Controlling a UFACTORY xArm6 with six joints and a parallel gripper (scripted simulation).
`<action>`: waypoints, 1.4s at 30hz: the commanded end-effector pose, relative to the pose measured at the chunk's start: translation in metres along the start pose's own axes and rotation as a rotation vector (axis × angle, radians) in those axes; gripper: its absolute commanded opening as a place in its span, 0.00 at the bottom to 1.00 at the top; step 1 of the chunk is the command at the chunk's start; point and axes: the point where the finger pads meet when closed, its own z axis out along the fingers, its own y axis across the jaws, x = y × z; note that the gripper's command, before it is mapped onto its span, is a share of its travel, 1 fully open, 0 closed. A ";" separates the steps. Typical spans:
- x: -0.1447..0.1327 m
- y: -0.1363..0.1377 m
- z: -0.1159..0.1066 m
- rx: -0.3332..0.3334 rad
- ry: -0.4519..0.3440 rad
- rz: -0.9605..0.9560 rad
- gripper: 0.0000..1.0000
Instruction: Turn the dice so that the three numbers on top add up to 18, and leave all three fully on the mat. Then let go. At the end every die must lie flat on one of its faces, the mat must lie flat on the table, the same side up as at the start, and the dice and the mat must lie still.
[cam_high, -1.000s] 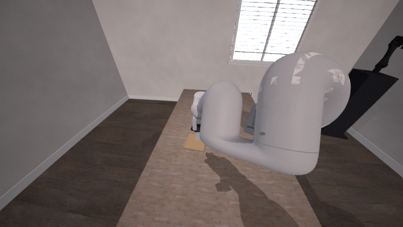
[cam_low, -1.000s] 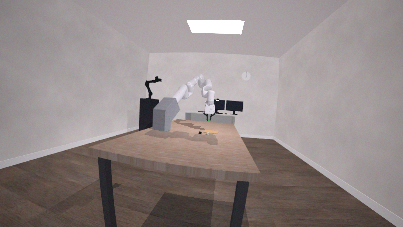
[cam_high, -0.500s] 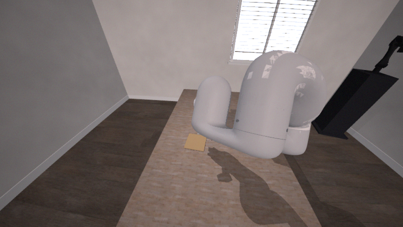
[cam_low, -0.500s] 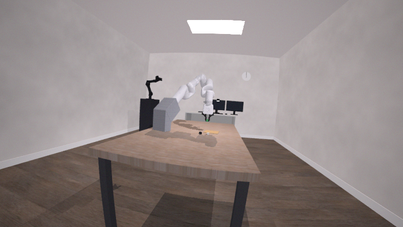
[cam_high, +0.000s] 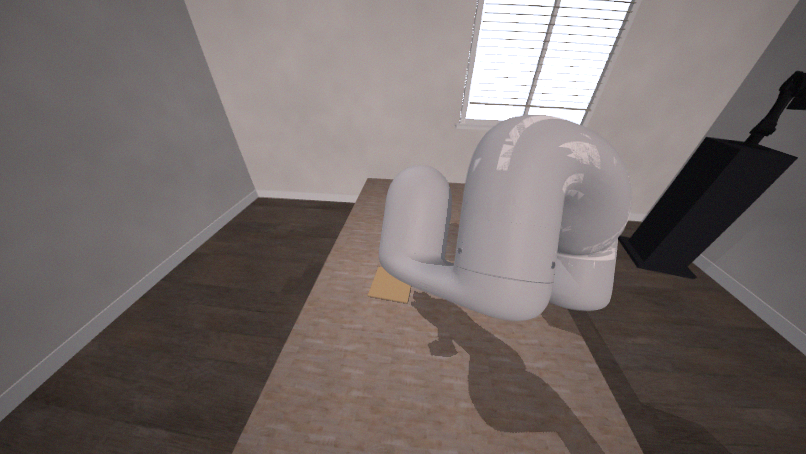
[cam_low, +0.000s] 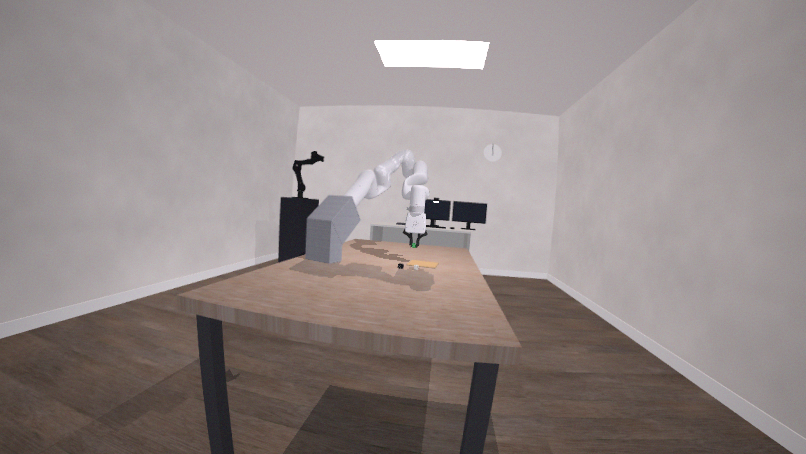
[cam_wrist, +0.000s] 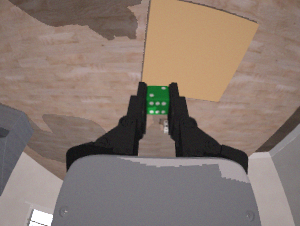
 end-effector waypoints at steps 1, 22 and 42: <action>-0.001 0.002 0.022 -0.003 -0.001 -0.001 0.15; -0.001 0.002 0.072 -0.003 -0.001 -0.001 0.15; -0.001 0.002 0.072 -0.003 -0.001 -0.001 0.15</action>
